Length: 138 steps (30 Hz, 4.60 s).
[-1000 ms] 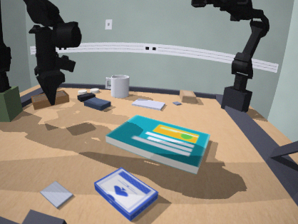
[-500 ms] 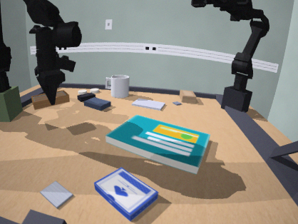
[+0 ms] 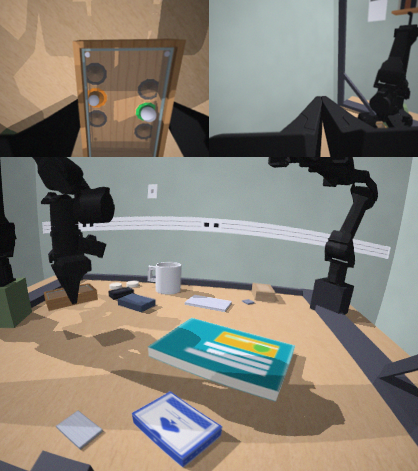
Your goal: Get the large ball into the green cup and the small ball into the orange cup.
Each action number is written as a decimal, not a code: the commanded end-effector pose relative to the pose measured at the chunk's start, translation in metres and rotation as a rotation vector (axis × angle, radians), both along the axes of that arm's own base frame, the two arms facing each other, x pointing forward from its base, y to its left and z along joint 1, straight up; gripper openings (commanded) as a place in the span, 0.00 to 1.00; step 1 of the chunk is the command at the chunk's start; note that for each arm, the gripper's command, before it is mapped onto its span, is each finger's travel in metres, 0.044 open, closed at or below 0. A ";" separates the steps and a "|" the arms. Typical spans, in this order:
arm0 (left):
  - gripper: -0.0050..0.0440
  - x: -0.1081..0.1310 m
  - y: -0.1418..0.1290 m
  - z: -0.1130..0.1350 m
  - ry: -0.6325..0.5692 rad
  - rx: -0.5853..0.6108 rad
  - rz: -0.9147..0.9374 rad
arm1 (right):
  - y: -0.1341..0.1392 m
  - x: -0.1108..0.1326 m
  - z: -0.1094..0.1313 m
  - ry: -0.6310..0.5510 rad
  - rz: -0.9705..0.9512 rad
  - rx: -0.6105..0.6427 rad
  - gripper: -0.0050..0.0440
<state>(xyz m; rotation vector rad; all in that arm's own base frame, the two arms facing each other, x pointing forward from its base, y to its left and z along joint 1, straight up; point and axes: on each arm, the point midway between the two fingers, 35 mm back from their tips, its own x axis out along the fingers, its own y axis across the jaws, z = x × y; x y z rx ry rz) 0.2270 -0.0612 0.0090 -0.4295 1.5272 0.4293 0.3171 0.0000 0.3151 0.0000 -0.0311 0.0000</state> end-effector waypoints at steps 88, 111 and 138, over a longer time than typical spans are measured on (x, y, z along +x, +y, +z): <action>0.00 0.002 0.000 -0.014 -0.012 0.003 0.000 | 0.000 -0.001 0.008 -0.019 0.000 0.000 0.00; 0.00 0.002 0.000 -0.039 -0.012 0.001 0.000 | 0.000 -0.001 0.008 -0.019 0.000 0.000 0.00; 0.00 0.003 -0.001 -0.065 -0.014 0.002 0.000 | 0.000 -0.001 0.008 -0.019 0.000 0.000 0.00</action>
